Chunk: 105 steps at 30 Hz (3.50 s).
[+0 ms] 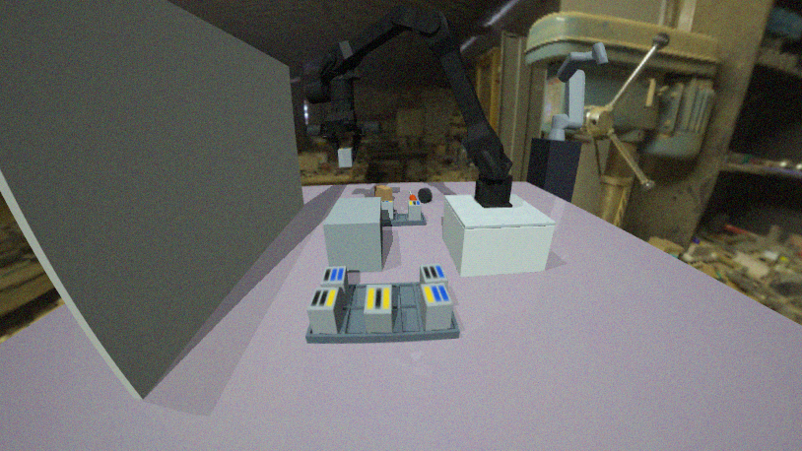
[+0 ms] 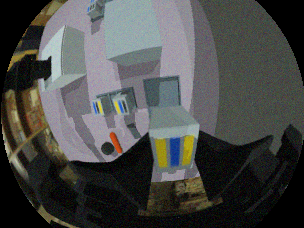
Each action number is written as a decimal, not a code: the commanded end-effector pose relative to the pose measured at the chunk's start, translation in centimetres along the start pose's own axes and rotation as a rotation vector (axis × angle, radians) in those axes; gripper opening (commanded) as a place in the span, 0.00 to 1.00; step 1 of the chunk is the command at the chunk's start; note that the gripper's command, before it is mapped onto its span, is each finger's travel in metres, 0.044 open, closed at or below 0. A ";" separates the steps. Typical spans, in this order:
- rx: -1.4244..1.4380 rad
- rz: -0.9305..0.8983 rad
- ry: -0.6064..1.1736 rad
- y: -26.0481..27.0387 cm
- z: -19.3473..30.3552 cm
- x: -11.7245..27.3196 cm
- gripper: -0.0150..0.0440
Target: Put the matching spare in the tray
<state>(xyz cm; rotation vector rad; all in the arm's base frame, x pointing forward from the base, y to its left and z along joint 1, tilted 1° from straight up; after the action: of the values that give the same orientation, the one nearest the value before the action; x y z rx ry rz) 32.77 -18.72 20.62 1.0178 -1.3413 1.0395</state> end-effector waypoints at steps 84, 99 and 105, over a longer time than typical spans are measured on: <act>0.012 0.006 -0.005 -0.9 0.3 -9.9 0.25; 0.012 0.006 -0.005 -0.7 0.2 -11.6 0.25; 0.012 0.006 -0.005 -0.6 0.2 -12.3 0.25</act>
<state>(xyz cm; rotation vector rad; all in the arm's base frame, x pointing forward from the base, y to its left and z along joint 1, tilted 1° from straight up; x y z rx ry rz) 33.83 -19.15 9.02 1.0184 -1.3414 1.0613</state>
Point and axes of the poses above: the point midway between the two fingers, 35 mm back from their tips, its own x axis back along the fingers, its own y axis across the jaws, z = x × y, the point moved 10 cm from there along x, back along the fingers, and after that the axes turned 14 degrees about -x, right-handed, at the moved point
